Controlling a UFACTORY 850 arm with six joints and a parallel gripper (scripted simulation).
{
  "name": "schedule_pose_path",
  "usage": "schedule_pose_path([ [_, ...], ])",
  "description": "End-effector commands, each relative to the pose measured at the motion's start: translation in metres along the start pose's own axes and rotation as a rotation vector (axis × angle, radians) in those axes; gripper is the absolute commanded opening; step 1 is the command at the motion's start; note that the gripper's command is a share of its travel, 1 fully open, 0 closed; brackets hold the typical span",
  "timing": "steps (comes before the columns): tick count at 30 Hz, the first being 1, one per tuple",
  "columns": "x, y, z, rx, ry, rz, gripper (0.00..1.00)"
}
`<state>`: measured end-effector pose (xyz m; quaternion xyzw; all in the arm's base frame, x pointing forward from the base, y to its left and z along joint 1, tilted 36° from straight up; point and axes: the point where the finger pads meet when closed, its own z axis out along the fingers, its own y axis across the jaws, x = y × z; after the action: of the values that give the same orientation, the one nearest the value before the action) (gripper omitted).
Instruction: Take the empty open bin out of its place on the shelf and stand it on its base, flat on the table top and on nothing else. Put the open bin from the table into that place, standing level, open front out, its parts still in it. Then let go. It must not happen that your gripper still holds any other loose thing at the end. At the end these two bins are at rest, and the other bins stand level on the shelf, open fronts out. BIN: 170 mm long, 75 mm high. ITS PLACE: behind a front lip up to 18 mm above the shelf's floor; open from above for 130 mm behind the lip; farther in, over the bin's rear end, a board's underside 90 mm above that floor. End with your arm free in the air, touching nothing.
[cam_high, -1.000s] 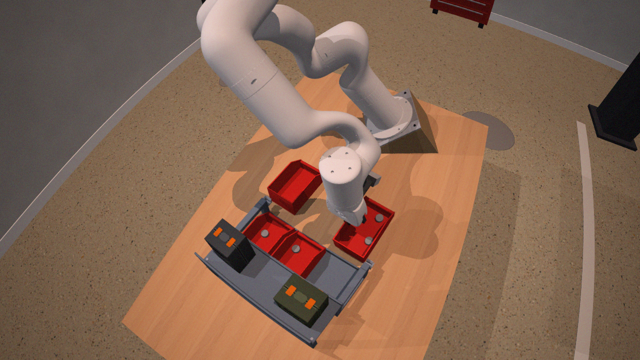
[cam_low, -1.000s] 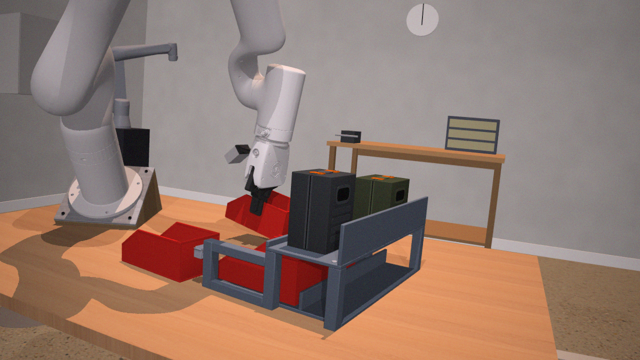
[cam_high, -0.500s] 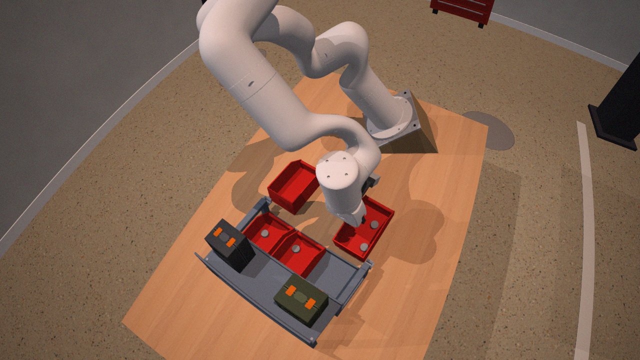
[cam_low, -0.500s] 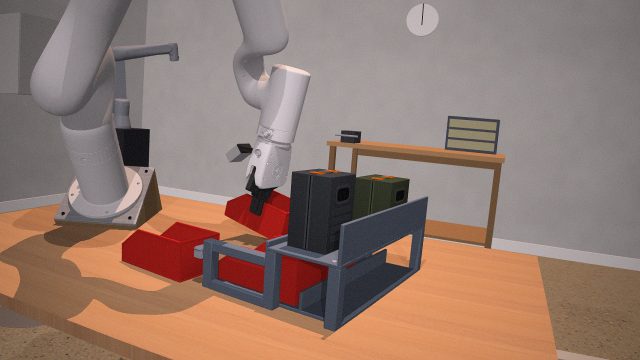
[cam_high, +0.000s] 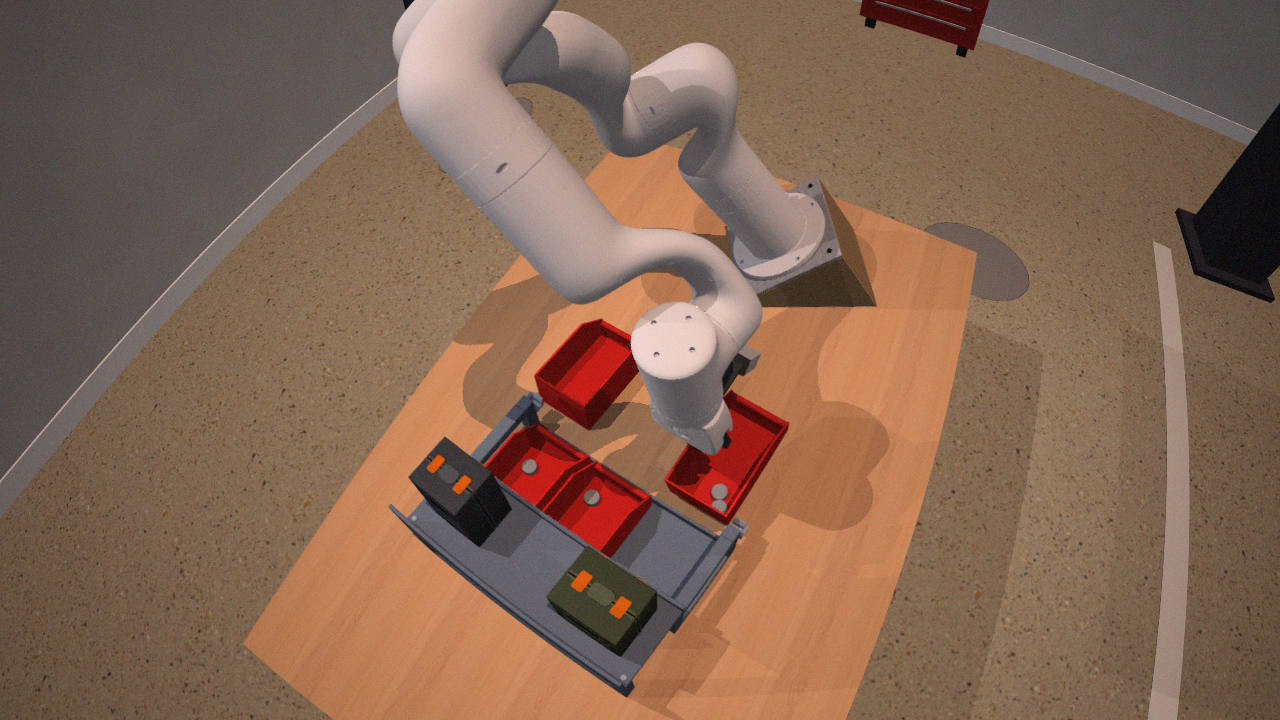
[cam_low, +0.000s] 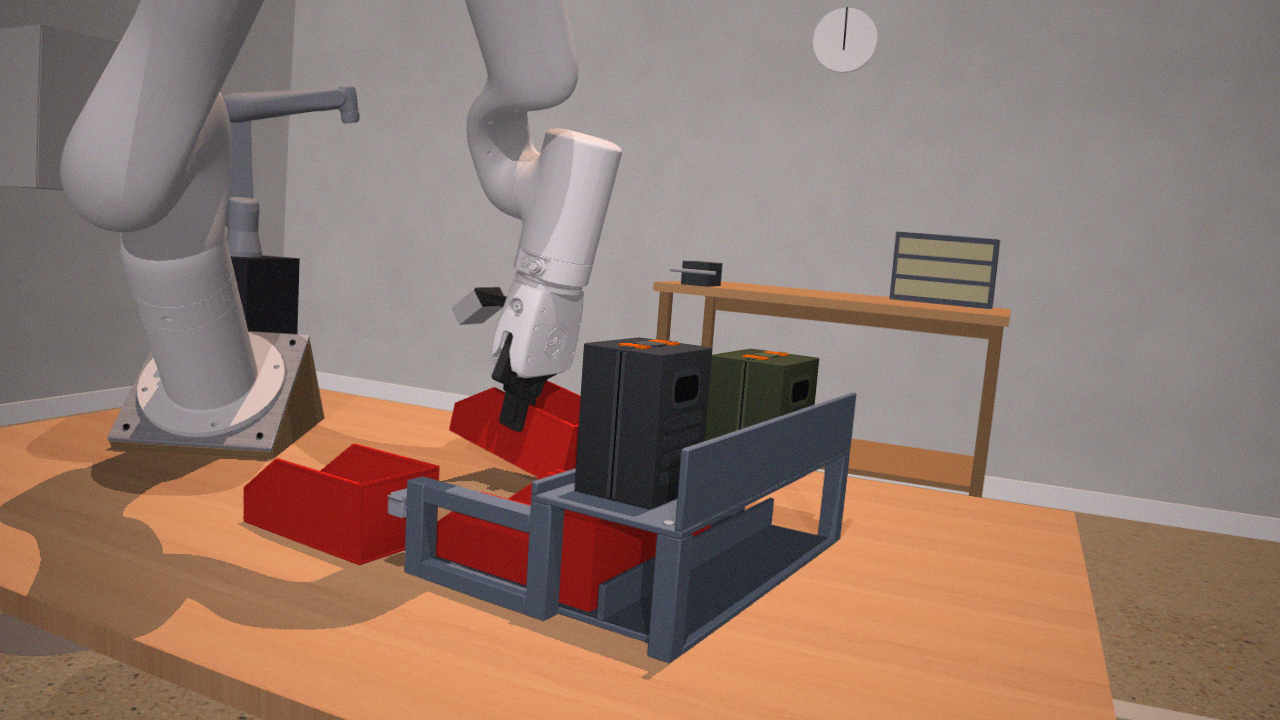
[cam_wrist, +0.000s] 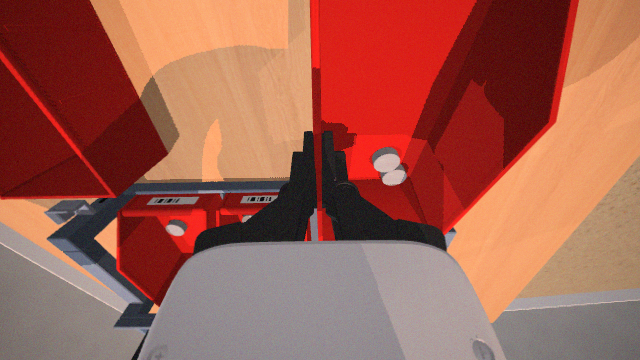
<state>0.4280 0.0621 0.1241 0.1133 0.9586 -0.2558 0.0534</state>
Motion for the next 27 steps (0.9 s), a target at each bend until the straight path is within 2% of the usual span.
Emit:
schedule_pose_path([
  [1,-0.001,0.000,-0.001,-0.001,-0.001,0.000,0.00],
  [27,-0.013,0.000,-0.003,-0.001,-0.001,0.000,0.00],
])
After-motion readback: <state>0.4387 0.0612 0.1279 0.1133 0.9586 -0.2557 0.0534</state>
